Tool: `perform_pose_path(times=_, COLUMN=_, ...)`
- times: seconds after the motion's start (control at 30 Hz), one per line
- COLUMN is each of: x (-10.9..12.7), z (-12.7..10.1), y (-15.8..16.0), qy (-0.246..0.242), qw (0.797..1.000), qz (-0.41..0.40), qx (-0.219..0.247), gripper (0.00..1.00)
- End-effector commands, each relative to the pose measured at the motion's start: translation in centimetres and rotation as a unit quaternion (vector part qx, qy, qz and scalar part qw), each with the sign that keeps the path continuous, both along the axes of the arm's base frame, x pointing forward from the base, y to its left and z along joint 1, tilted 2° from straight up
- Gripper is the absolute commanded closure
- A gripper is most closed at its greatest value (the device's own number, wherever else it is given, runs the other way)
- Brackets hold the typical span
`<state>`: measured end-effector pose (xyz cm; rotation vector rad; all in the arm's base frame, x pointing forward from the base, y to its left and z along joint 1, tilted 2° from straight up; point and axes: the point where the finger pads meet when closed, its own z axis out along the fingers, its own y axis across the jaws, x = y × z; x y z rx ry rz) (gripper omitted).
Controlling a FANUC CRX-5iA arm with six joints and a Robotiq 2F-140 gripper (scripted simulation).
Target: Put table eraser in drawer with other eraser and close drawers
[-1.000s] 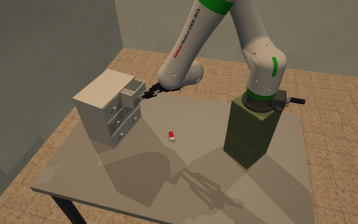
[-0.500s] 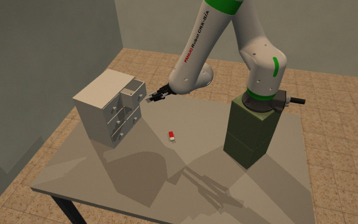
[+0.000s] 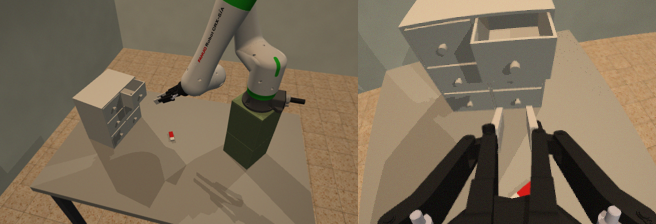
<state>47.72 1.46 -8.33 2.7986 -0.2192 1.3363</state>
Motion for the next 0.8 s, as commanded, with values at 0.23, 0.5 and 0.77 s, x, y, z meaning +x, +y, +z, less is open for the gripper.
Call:
perform_pose_path(times=0.23, x=-4.9, z=0.7, y=0.4, qy=0.002, qw=1.0, qz=-0.002, qx=-0.001, gripper=0.8)
perform_pose_path(times=0.5, x=-4.1, z=0.3, y=4.6, qy=0.028, qw=0.997, qz=0.031, qx=0.059, gripper=0.8)
perform_pose_path(times=0.77, x=-5.7, z=1.1, y=14.0, qy=0.152, qw=0.965, qz=0.116, qx=0.18, gripper=0.8)
